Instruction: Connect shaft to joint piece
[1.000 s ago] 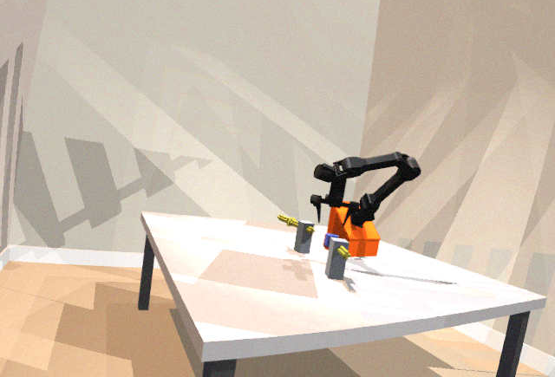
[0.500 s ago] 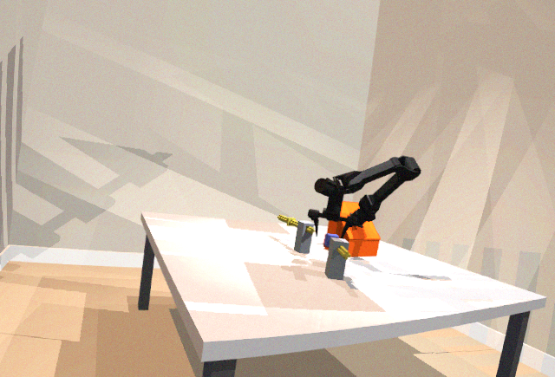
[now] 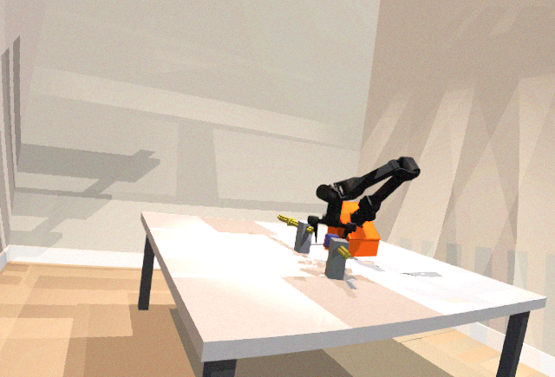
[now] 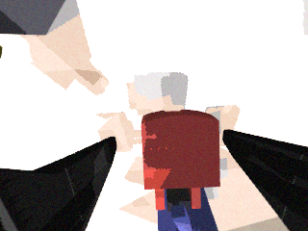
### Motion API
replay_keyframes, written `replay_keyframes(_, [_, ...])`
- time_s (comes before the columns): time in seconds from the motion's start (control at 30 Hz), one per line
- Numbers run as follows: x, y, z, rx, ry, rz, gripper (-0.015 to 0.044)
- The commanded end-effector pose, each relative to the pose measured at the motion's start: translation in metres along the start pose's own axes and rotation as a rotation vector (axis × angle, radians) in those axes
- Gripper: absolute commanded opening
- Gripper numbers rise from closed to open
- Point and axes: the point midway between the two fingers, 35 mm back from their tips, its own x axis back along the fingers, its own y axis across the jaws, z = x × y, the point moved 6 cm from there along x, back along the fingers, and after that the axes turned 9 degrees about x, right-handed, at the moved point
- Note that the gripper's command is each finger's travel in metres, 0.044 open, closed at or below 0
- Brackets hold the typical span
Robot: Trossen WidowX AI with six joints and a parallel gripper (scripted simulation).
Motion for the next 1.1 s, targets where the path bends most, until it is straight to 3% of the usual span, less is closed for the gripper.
replay_keyframes(0.0, [-0.007, -0.002, -0.004, -0.015, -0.009, 0.005, 0.0440])
replay_keyframes(0.33, [-0.020, -0.002, -0.004, -0.017, -0.005, 0.005, 0.0440])
replay_keyframes(0.67, [-0.020, -0.002, -0.004, -0.017, -0.005, 0.005, 0.0182])
replay_keyframes(1.07, [-0.020, -0.002, -0.004, -0.017, -0.005, 0.005, 0.0182])
